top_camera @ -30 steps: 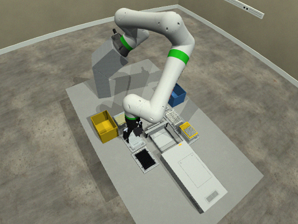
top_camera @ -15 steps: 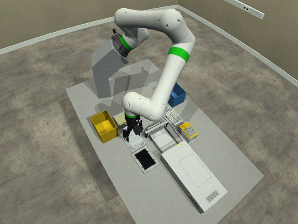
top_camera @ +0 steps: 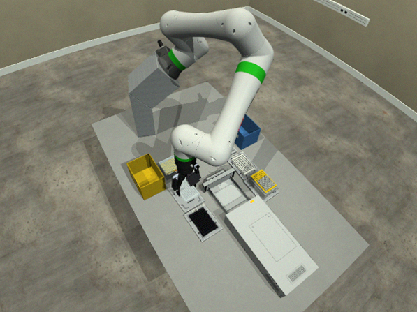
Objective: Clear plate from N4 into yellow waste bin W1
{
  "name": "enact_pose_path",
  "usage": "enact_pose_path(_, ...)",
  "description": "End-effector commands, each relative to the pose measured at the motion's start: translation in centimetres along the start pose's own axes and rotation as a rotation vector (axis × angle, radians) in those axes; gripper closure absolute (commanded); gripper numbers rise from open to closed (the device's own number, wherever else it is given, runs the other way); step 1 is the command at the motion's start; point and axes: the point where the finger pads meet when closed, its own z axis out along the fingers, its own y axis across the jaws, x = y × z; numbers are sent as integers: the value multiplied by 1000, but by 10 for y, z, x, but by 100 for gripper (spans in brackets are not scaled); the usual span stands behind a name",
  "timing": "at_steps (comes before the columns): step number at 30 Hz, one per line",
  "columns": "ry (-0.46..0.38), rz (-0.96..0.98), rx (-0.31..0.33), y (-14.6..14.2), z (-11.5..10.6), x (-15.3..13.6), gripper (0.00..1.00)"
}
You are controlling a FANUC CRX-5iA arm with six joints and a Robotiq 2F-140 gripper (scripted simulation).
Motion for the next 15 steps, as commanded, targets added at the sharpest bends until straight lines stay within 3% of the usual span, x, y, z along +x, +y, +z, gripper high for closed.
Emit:
enact_pose_path(1, 1, 0, -1, 1, -6, 1, 90)
enact_pose_path(15, 1, 0, -1, 1, -22, 1, 90)
